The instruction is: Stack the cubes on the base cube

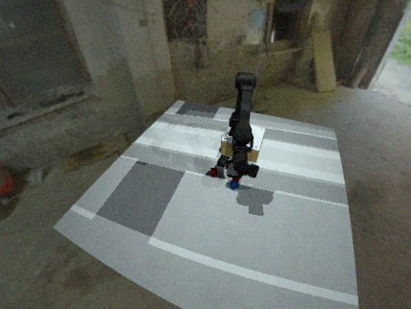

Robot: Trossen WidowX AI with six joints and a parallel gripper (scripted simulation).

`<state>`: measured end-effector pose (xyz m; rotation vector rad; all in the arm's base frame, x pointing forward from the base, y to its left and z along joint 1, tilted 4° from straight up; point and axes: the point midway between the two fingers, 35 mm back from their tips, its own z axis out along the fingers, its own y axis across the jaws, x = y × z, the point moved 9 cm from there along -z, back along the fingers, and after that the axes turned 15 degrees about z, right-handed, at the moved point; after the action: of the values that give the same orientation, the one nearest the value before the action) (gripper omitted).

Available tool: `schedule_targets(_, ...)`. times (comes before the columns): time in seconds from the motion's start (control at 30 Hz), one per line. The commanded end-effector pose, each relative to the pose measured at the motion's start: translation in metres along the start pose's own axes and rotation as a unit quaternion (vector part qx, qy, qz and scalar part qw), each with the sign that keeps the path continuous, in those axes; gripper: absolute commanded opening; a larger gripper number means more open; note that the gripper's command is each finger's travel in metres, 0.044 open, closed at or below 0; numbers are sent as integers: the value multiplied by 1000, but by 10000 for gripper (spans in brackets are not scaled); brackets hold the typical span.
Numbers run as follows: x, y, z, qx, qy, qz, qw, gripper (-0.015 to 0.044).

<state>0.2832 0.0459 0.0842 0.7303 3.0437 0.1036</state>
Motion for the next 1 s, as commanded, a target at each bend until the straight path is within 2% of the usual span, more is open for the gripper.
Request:
schedule_targets(0.0, 0, 0, 1, 2, -1, 1, 1000, 105)
schedule_targets(0.3, 0, 0, 1, 2, -1, 1, 1000, 105)
schedule_targets(0.43, 0, 0, 1, 2, -1, 1, 1000, 205)
schedule_targets(0.97, 0, 0, -18, 0, 0, 0, 1000, 205)
